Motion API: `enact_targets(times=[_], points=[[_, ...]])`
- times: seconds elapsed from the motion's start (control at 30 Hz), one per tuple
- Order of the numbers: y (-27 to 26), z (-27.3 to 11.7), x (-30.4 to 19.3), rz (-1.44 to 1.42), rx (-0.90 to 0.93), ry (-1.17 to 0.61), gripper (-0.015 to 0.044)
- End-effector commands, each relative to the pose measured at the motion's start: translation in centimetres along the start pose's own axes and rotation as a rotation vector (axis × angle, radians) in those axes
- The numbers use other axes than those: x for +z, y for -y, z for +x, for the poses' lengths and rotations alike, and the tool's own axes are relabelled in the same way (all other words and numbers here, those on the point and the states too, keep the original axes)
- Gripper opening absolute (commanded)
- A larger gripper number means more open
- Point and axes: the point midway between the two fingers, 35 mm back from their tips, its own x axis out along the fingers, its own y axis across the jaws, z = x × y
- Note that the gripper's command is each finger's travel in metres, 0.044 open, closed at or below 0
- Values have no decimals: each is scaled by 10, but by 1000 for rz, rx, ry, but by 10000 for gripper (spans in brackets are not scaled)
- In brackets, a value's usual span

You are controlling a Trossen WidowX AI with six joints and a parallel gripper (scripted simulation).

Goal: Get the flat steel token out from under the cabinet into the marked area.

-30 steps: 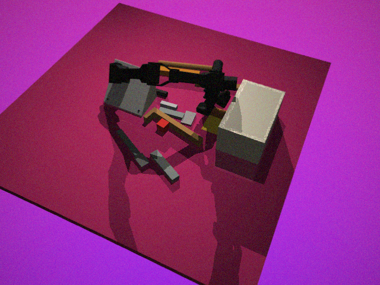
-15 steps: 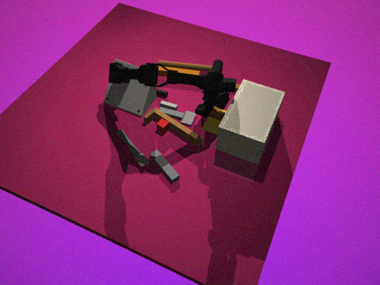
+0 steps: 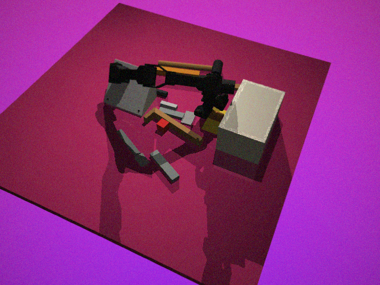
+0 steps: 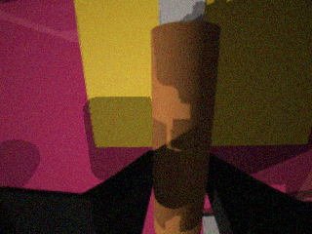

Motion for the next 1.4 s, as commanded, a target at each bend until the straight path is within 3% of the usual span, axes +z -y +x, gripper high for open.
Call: enact_targets(times=[0.0,1.37], points=[[8,1,1,14,-8,0,0],[5,1,-22,13,-8,-1,0]])
